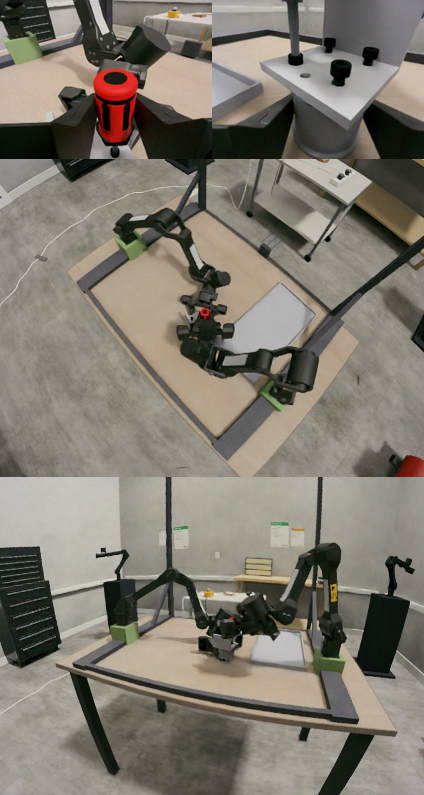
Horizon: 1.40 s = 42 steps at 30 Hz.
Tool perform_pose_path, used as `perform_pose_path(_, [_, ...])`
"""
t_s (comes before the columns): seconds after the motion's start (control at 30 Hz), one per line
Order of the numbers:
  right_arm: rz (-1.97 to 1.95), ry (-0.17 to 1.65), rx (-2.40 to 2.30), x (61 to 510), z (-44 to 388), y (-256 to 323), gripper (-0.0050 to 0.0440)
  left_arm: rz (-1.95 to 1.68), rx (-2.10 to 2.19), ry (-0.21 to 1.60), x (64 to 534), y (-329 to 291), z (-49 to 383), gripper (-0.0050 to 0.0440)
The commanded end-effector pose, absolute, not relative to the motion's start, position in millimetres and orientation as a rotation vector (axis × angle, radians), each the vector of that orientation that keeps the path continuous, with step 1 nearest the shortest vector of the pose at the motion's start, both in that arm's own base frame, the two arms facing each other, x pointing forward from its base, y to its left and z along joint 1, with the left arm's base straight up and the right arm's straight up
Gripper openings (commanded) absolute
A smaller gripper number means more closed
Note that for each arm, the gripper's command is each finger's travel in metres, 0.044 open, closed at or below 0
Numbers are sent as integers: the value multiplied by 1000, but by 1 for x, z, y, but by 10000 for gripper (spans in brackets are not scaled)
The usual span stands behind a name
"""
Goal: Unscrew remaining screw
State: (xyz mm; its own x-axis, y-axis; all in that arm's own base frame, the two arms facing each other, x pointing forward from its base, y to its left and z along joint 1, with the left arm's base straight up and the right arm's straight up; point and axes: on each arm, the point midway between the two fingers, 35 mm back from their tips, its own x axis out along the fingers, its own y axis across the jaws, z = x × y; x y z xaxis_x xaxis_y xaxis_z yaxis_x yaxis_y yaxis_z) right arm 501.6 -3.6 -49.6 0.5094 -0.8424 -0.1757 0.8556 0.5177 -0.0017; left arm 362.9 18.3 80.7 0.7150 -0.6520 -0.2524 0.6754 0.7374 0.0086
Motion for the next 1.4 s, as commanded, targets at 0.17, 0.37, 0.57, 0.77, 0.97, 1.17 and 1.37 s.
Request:
perform_pose_path(0.17, [-1024,133,117,508,-35,-4,245,-732,126,211,366,21,90,135])
perform_pose_path(0.37, [-1024,133,117,508,-35,-4,245,-733,113,219,364,20,86,135])
perform_pose_path(0.57, [-1024,133,117,508,-35,-4,245,-734,109,215,363,20,86,135])
perform_pose_path(0.77, [-1024,133,117,508,-35,-4,245,-732,124,206,365,21,89,135])
perform_pose_path(0.97, [-1024,133,117,508,-35,-4,245,-735,105,217,363,20,84,135])
perform_pose_path(1.17, [-1024,133,117,508,-35,-4,245,-732,123,204,365,21,89,135])
perform_pose_path(1.37, [-1024,133,117,508,-35,-4,245,-732,123,204,365,21,89,135])
